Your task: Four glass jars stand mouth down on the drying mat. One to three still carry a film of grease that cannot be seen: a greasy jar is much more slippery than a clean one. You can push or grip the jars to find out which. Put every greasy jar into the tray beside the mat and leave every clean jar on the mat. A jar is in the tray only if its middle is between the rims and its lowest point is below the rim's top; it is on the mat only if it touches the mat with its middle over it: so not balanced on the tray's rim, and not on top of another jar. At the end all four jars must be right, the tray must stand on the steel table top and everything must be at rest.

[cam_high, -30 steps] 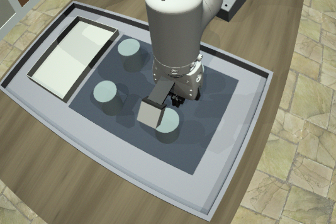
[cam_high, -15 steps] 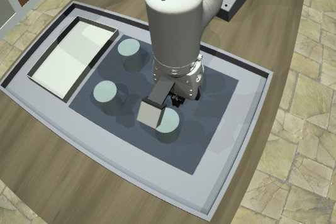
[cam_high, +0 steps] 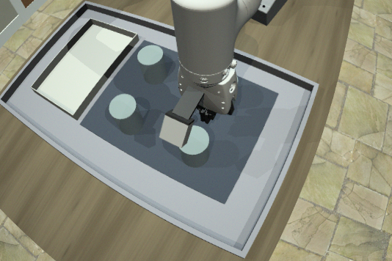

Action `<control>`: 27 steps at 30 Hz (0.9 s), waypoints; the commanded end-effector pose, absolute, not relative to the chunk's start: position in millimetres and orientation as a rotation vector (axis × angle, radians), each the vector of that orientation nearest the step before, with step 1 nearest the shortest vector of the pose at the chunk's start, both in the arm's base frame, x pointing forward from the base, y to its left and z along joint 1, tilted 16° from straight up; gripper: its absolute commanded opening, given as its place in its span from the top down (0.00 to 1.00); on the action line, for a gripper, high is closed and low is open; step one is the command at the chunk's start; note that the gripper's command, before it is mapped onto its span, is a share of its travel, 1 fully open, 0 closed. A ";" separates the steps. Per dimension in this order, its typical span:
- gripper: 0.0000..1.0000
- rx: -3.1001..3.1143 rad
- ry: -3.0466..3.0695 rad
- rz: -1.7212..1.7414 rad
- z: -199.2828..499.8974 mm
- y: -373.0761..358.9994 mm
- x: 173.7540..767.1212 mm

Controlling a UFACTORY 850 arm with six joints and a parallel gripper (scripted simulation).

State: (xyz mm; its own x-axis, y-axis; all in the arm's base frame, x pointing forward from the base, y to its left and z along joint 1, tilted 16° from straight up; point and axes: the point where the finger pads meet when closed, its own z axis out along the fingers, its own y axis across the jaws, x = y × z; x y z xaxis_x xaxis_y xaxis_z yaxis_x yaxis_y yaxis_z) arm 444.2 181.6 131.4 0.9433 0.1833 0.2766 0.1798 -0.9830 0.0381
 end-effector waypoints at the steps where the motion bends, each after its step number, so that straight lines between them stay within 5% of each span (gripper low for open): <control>1: 1.00 3.087 0.288 0.434 162.7 181.7 436.5; 10: 1.00 3.087 0.288 0.434 199.4 181.1 426.1; 27: 1.00 3.087 0.288 0.434 200.4 57.4 435.9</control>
State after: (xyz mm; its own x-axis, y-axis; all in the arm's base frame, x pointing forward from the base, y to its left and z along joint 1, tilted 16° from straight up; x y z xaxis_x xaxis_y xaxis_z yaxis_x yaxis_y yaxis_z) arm 431.8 84.0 198.7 0.9307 0.1765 0.3204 0.1597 -0.9841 0.0782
